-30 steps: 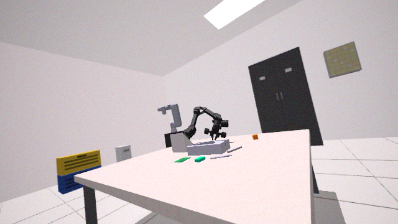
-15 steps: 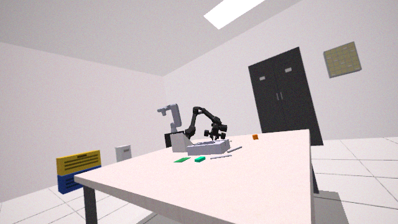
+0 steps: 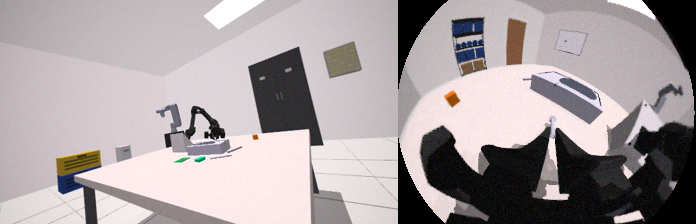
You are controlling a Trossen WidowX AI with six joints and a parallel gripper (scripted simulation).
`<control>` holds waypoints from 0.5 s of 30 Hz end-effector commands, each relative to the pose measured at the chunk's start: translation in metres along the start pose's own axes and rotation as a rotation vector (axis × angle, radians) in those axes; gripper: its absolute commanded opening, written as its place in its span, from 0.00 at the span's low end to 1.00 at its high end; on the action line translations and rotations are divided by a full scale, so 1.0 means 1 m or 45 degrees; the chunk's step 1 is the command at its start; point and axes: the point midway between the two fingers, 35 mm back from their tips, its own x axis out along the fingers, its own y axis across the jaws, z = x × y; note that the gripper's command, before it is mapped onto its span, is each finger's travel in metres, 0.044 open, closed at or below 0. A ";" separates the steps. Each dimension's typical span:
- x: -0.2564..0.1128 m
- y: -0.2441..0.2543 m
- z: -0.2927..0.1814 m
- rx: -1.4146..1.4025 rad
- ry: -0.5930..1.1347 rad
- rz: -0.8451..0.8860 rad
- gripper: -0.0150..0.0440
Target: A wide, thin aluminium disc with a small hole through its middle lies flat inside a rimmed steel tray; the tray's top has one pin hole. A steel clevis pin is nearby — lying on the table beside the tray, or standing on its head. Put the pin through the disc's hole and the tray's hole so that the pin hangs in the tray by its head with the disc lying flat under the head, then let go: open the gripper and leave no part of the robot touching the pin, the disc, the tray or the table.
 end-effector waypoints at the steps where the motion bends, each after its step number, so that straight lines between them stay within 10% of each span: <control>1: -0.010 0.003 -0.002 0.046 -0.068 0.096 0.25; 15: -0.026 0.008 -0.006 0.121 -0.145 0.256 0.25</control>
